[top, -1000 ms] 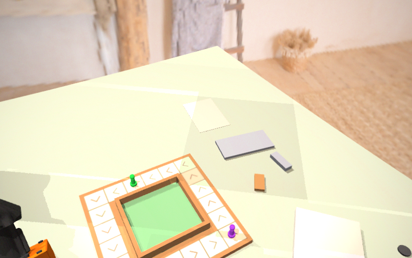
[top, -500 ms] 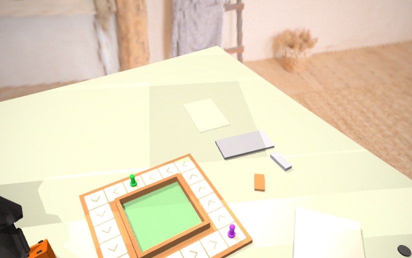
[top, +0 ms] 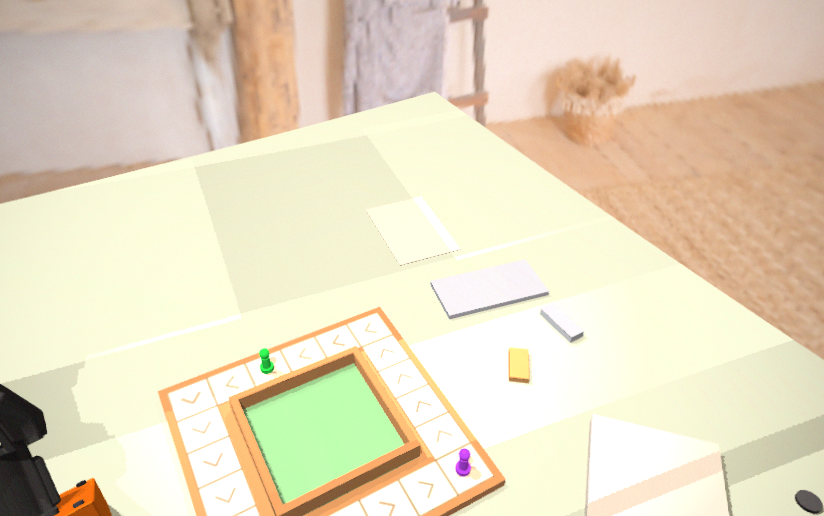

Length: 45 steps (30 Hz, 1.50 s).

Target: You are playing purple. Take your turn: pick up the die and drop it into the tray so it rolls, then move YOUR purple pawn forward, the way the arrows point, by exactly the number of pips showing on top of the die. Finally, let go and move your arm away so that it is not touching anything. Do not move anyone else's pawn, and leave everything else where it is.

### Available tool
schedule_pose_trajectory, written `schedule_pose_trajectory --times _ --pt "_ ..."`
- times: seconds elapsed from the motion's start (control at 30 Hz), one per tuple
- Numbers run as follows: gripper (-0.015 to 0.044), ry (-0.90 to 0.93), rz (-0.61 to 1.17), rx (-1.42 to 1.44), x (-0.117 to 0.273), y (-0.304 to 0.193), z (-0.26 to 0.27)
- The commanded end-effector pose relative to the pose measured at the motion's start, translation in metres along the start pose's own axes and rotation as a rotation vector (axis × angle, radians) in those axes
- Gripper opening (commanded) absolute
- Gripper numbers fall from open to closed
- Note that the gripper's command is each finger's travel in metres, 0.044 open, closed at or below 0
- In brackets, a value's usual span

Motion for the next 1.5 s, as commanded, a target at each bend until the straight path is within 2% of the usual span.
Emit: schedule_pose_trajectory --times 0.0,0.3,0.53,0.77,1.1,1.3,1.47 --pt "0.0275 -0.062 0.192 0.277 0.027 -0.043 -0.028" --pt "0.0275 -0.071 0.659 0.851 0.109 -0.119 -0.086" --pt "0.0275 -0.033 0.959 1.178 0.172 -0.144 -0.125" --pt "0.0275 0.144 1.329 1.498 0.248 -0.163 -0.161" --pt "0.0275 0.635 1.953 1.849 0.376 -0.153 -0.209" --pt "0.0275 1.054 2.328 1.897 0.448 -0.123 -0.229" --pt "0.0275 1.476 2.638 1.792 0.502 -0.085 -0.242"
Point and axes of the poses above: the point midway between the two fingers, 35 mm back from their tips, its own x axis back along the fingers, its own z axis across the jaws, y = z × x, the point moved 8 cm from there along x, back along the fingers, and after that the axes turned 14 degrees about -x, right-handed, at the moved point
